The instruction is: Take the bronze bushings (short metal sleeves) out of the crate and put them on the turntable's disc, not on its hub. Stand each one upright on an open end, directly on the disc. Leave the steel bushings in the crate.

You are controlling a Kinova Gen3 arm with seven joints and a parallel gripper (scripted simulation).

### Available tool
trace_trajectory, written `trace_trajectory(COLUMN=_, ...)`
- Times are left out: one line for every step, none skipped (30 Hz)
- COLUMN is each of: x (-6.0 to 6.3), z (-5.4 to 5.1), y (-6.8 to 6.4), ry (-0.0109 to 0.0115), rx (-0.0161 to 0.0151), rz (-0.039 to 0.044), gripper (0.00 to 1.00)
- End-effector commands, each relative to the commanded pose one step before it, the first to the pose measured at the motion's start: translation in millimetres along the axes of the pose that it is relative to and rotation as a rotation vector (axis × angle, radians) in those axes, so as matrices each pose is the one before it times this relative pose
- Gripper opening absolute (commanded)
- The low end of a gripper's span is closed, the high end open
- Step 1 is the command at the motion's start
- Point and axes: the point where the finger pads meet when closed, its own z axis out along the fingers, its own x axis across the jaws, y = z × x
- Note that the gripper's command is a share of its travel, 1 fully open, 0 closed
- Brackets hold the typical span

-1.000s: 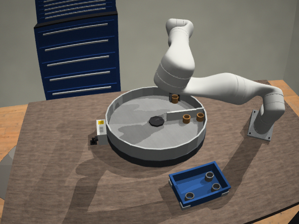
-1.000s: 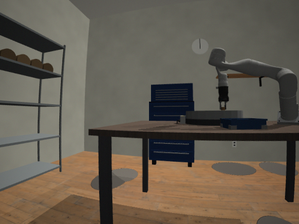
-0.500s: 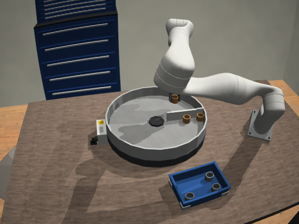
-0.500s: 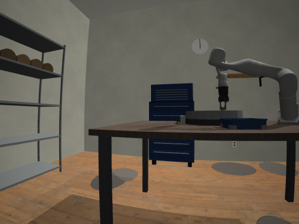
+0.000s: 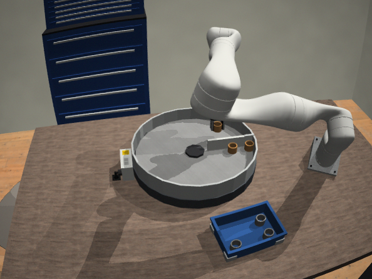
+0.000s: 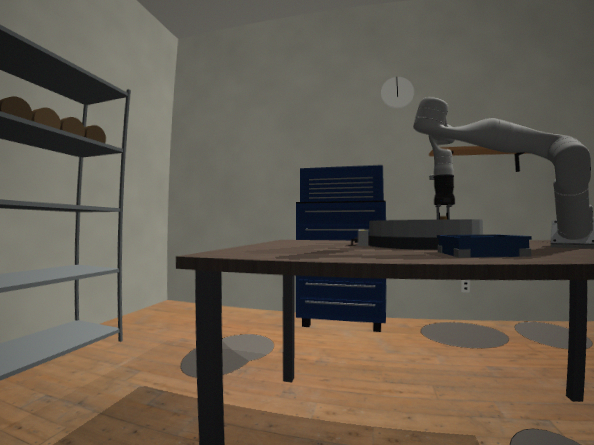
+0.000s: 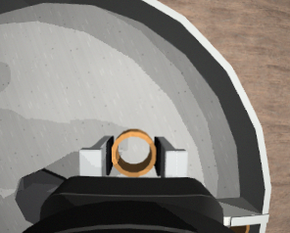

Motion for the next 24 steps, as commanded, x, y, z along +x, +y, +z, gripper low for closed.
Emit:
trace_trajectory(x=0.00, z=8.10, y=-1.56, ry=0.00066, rx=0.00473, rz=-0.00611, gripper=0.00)
trace_trajectory(x=0.00, z=1.82, y=-0.03, ry=-0.00001, rx=0.00004, rz=-0.00004, gripper=0.00)
trace_trajectory(x=0.03, z=1.83, y=-0.01, ry=0.00001, rx=0.00002, rz=0.00003, gripper=0.00)
trace_trajectory(x=-0.02, z=1.78, y=-0.04, ry=-0.00002, rx=0.00005, rz=-0.00008, gripper=0.00)
trace_trajectory(x=-0.01, z=1.75, y=-0.04, ry=-0.00001, rx=0.00006, rz=-0.00007, gripper=0.00)
trace_trajectory(x=-0.02, z=1.69, y=-0.04, ry=-0.00001, rx=0.00007, rz=-0.00009, gripper=0.00)
trace_trajectory(x=-0.05, z=1.62, y=-0.06, ry=-0.00002, rx=0.00009, rz=-0.00016, gripper=0.00)
trace_trajectory(x=-0.04, z=1.55, y=-0.05, ry=-0.00001, rx=0.00008, rz=-0.00014, gripper=0.00)
trace_trajectory(x=-0.04, z=1.46, y=-0.05, ry=-0.00001, rx=0.00009, rz=-0.00015, gripper=0.00)
trace_trajectory(x=0.00, z=0.00, y=0.00, ry=0.00000, rx=0.00000, rz=0.00000, gripper=0.00)
trace_trajectory(x=0.00, z=0.00, y=0.00, ry=0.00000, rx=0.00000, rz=0.00000, gripper=0.00)
trace_trajectory(x=-0.89, z=1.02, y=-0.67, ry=-0.00020, rx=0.00116, rz=-0.00253, gripper=0.00)
trace_trajectory(x=0.36, z=1.42, y=0.25, ry=0.00007, rx=-0.00045, rz=0.00101, gripper=0.00)
trace_trajectory(x=0.35, z=1.30, y=0.23, ry=0.00007, rx=-0.00042, rz=0.00096, gripper=0.00)
trace_trajectory(x=0.07, z=1.07, y=0.04, ry=0.00001, rx=-0.00008, rz=0.00019, gripper=0.00)
trace_trajectory(x=-0.11, z=0.88, y=-0.09, ry=-0.00004, rx=0.00015, rz=-0.00032, gripper=0.00)
trace_trajectory(x=-0.14, z=0.74, y=-0.11, ry=-0.00004, rx=0.00019, rz=-0.00041, gripper=0.00)
trace_trajectory(x=-0.10, z=0.64, y=-0.08, ry=-0.00003, rx=0.00014, rz=-0.00030, gripper=0.00)
trace_trajectory(x=-0.06, z=0.53, y=-0.06, ry=-0.00002, rx=0.00009, rz=-0.00019, gripper=0.00)
trace_trajectory(x=-0.05, z=0.42, y=-0.04, ry=-0.00001, rx=0.00007, rz=-0.00015, gripper=0.00)
trace_trajectory(x=-0.05, z=0.31, y=-0.04, ry=-0.00001, rx=0.00007, rz=-0.00015, gripper=0.00)
trace_trajectory(x=-0.05, z=0.21, y=-0.04, ry=-0.00001, rx=0.00007, rz=-0.00015, gripper=0.00)
trace_trajectory(x=-0.05, z=0.13, y=-0.04, ry=-0.00001, rx=0.00007, rz=-0.00014, gripper=0.00)
trace_trajectory(x=-0.04, z=0.06, y=-0.03, ry=-0.00001, rx=0.00005, rz=-0.00012, gripper=0.00)
